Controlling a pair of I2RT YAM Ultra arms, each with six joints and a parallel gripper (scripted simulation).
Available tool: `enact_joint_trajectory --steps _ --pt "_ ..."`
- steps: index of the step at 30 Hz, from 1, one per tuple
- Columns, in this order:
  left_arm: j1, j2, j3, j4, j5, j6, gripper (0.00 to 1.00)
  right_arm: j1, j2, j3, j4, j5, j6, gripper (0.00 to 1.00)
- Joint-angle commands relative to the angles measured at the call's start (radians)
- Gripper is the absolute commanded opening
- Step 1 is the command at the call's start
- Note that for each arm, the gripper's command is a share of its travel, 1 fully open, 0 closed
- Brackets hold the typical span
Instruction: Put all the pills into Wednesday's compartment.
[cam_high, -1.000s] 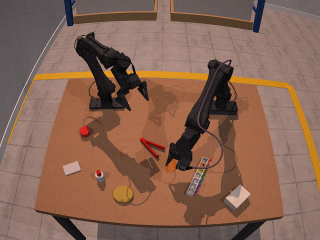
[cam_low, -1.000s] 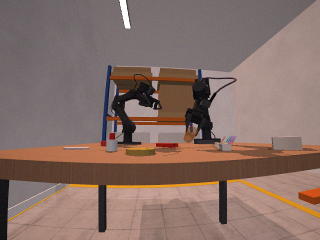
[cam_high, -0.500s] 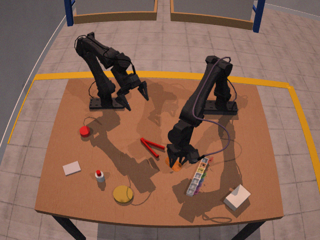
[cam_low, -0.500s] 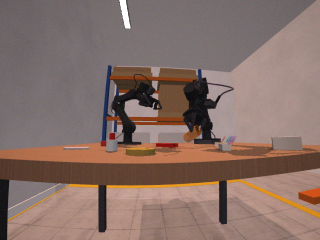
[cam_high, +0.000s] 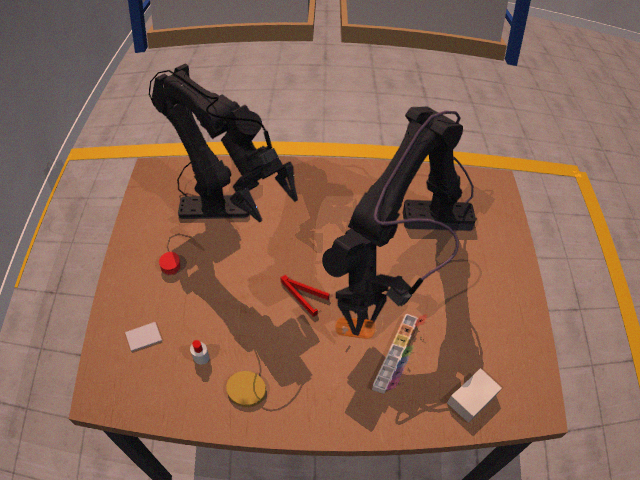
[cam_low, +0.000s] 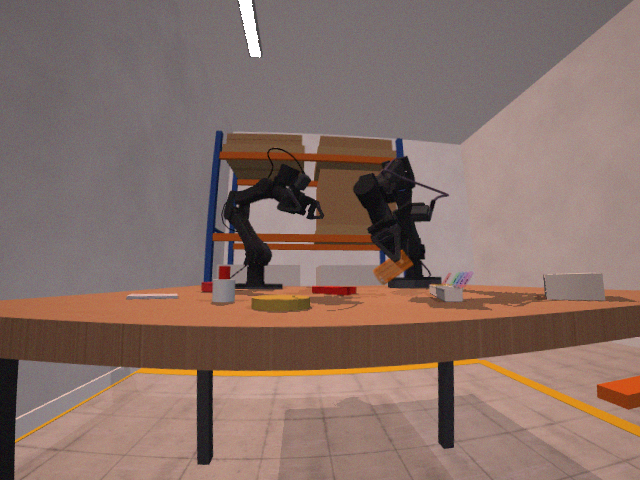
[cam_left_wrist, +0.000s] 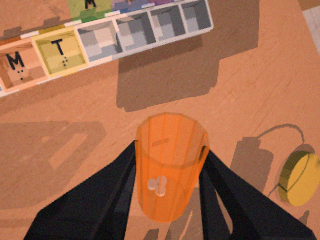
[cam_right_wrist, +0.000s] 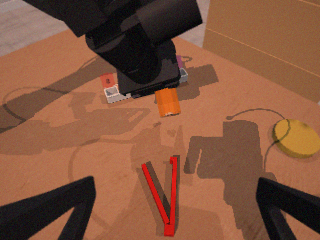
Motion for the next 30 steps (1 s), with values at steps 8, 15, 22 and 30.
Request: enact_joint_trajectory --steps 8,15,22,30 --pt "-0.031 -0.012 -0.015 -0.011 -0.093 -0.123 0.36 0.006 0.001 -0.015 0.003 0.009 0.003 1.0" --pt "-0.014 -0.027 -0.035 0.002 -0.074 -0.116 0.36 0.006 0.001 -0.015 0.003 0.009 0.003 1.0" --pt "0.067 -0.068 -0.082 0.095 0.157 -0.073 0.36 0.006 0.001 -0.015 0.003 0.009 0.003 1.0" --pt "0.131 -0.082 -0.114 0.111 0.207 -0.06 0.36 0.006 0.001 -0.015 0.003 0.009 0.003 1.0"
